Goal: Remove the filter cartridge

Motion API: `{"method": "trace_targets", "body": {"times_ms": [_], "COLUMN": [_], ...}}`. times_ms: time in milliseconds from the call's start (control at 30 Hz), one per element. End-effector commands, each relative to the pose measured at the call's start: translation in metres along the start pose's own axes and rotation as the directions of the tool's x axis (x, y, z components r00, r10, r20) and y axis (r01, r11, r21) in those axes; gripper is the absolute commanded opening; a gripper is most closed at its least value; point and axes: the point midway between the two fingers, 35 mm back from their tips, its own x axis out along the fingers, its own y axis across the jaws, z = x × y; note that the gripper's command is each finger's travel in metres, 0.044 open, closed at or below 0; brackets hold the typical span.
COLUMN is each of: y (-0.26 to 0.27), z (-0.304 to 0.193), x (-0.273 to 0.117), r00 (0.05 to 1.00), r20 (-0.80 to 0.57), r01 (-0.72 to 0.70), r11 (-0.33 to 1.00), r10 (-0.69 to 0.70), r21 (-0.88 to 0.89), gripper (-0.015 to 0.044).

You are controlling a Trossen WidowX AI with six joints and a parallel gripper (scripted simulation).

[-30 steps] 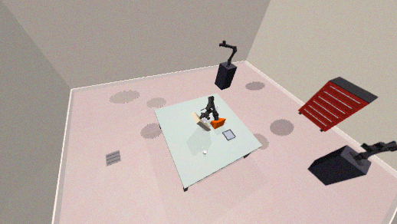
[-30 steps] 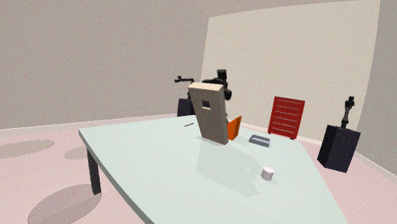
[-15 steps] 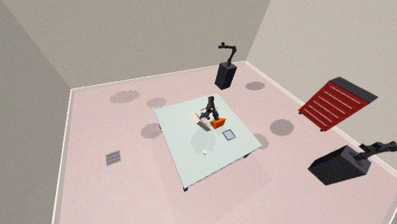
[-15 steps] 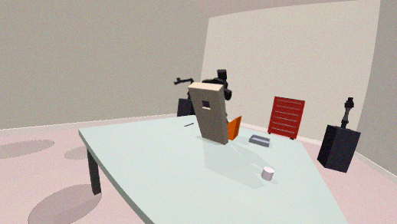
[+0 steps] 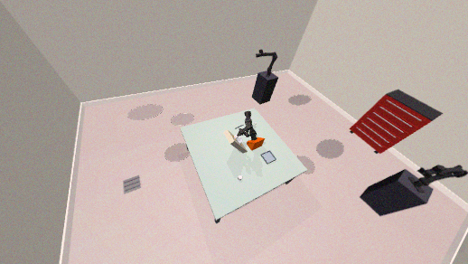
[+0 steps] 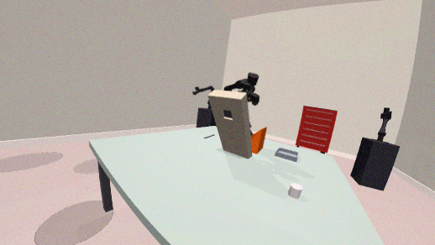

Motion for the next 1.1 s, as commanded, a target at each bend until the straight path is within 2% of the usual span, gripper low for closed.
{"method": "trace_targets", "body": {"times_ms": [0,267,1033,1067], "y": [-0.001,0.003,0.073,0.068], "z": [-0.001,-0.003,0.016,0.015], "x": [-0.014,-0.023,-0.013,-0.013], "r00": [1.000,1.000,1.000,1.000], "r20": [0.000,-0.005,-0.005,-0.001], "r01": [0.008,0.012,0.012,0.004], "r11": [1.000,1.000,1.000,1.000], "r10": [-0.008,-0.012,-0.012,-0.004], "r21": [0.005,0.007,0.006,0.000], "gripper": [0.0000,0.0000,0.0000,0.0026]}}
